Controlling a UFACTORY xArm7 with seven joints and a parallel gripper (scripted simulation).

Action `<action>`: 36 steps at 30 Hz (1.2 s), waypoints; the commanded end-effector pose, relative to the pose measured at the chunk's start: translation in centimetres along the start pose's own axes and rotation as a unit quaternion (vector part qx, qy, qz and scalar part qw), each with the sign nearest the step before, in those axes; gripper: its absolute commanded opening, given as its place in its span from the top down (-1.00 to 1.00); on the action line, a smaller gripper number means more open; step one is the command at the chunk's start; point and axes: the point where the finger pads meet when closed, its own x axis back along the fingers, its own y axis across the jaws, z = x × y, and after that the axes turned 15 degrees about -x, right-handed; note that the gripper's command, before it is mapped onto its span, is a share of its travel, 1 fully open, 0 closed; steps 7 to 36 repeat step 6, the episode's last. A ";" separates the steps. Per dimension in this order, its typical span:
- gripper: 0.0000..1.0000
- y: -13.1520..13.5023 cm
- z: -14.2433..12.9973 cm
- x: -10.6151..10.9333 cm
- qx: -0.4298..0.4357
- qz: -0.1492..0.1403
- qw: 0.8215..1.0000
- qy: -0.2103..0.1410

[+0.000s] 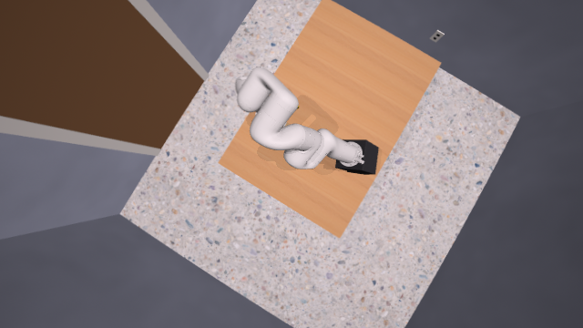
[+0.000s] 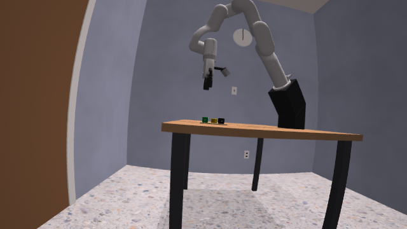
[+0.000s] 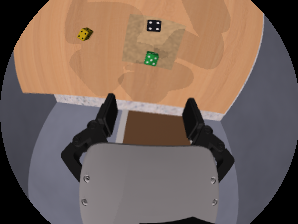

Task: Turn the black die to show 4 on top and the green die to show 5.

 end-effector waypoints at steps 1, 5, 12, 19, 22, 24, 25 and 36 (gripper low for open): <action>-1.00 0.0 -0.1 0.1 0.000 0.000 1.000 -0.001; -1.00 0.0 -0.1 0.1 0.000 0.000 1.000 -0.001; -1.00 0.0 -0.1 0.1 0.000 0.000 1.000 -0.001; -1.00 0.0 -0.1 0.1 0.000 0.000 1.000 -0.001; -1.00 0.0 -0.1 0.1 0.000 0.000 1.000 -0.001; -1.00 0.0 -0.1 0.1 0.000 0.000 1.000 -0.001; -1.00 0.0 -0.1 0.1 0.000 0.000 1.000 -0.001; -1.00 0.0 -0.1 0.1 0.000 0.000 1.000 -0.001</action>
